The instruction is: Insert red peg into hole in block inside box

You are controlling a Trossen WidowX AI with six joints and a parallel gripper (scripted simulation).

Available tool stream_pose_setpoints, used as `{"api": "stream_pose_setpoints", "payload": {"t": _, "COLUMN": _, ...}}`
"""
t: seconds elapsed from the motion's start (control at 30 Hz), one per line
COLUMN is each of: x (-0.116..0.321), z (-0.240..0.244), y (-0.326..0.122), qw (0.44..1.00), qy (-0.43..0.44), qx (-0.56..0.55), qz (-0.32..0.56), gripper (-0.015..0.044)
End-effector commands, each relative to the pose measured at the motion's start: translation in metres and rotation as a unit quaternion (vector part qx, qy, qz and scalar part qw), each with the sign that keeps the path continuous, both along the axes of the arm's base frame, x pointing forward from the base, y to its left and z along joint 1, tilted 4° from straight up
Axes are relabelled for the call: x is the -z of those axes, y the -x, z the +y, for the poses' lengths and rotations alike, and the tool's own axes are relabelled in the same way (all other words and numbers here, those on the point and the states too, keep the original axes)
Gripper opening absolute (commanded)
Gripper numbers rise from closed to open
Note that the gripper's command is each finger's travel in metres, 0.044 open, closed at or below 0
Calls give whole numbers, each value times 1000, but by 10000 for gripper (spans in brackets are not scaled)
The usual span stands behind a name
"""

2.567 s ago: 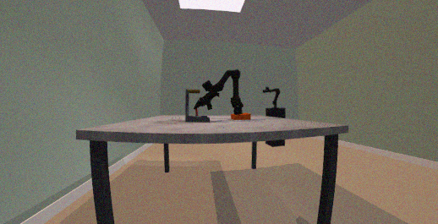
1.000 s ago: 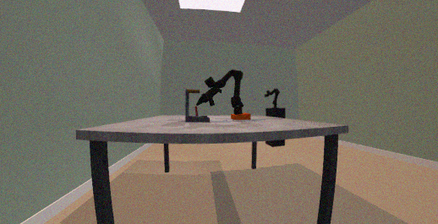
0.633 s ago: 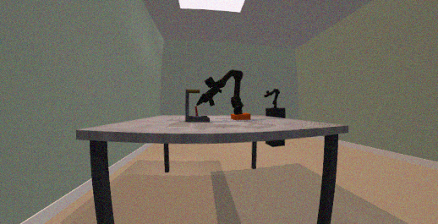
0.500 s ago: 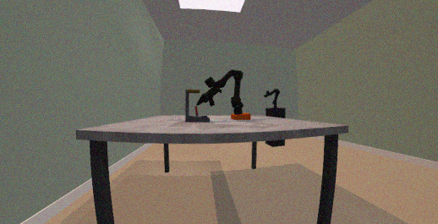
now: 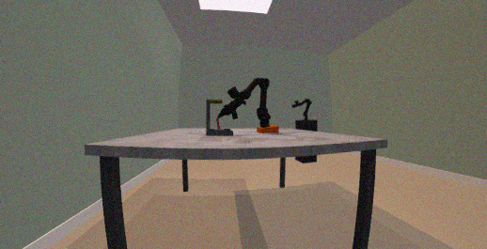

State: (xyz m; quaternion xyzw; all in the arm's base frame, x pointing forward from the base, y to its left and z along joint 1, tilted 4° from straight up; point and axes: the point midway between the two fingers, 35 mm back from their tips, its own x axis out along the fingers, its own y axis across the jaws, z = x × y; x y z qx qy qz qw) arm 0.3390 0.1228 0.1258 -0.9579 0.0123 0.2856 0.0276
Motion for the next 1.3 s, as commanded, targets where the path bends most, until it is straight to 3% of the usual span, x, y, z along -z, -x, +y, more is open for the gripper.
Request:
{"api": "stream_pose_setpoints", "payload": {"t": 0.0, "x": 15, "z": -2, "y": 2, "qw": 1000, "qy": 6, "qx": 2, "qz": 11, "gripper": 0}}
{"api": "stream_pose_setpoints", "payload": {"t": 1.27, "x": 27, "z": -2, "y": 1, "qw": 1000, "qy": 5, "qx": 2, "qz": 11, "gripper": 0}}
